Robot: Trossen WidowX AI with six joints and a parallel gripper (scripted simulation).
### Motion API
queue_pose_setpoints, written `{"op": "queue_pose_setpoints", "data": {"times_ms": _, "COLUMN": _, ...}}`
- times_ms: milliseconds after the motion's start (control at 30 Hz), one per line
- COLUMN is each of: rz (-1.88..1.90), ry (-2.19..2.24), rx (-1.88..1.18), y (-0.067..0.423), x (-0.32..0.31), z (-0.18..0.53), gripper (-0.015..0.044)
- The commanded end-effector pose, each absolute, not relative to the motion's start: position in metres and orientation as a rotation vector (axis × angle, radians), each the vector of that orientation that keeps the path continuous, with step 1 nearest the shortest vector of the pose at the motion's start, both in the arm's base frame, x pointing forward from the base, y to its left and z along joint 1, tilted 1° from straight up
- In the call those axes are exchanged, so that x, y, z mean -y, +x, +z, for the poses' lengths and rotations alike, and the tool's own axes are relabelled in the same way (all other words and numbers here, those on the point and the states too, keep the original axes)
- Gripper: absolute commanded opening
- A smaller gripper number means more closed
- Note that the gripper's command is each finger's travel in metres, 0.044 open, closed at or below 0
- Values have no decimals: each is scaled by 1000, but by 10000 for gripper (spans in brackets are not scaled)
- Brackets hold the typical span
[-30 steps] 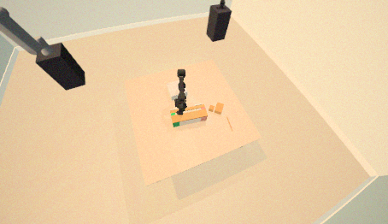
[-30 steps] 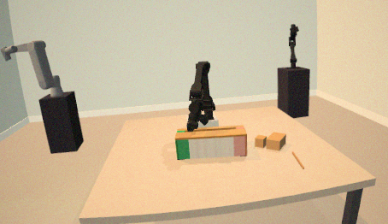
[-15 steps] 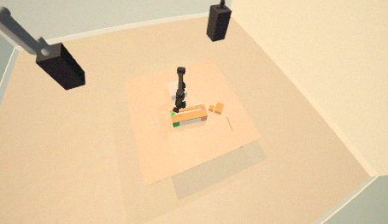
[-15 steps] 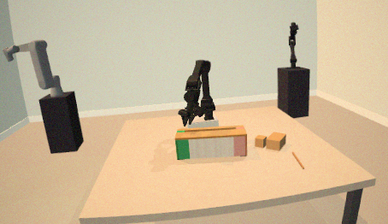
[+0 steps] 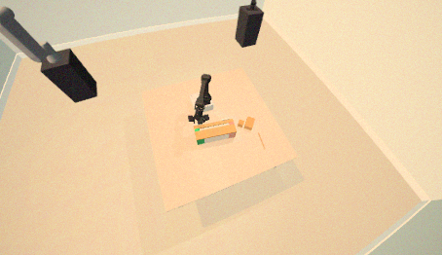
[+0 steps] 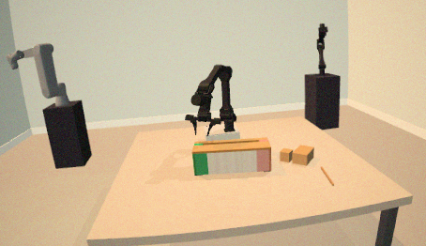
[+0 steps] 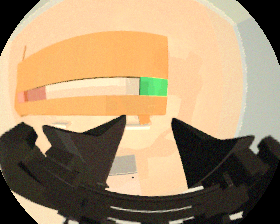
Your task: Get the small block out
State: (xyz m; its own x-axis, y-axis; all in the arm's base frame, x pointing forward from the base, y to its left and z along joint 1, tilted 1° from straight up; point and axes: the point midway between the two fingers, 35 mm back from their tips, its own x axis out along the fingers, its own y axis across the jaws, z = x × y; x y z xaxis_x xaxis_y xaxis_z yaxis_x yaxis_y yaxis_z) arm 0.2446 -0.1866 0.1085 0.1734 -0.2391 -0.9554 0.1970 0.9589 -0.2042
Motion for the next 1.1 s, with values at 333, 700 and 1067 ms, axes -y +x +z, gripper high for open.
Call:
{"op": "queue_pose_setpoints", "data": {"times_ms": 333, "rz": -1198, "ry": 1439, "rx": -771, "y": 223, "x": 201, "z": 105, "gripper": 285}}
{"op": "queue_pose_setpoints", "data": {"times_ms": 700, "rz": -1521, "ry": 2128, "rx": -294, "y": 214, "x": 208, "z": 106, "gripper": 285}}
{"op": "queue_pose_setpoints", "data": {"times_ms": 1067, "rz": -1736, "ry": 2692, "rx": 263, "y": 206, "x": 213, "z": 108, "gripper": 285}}
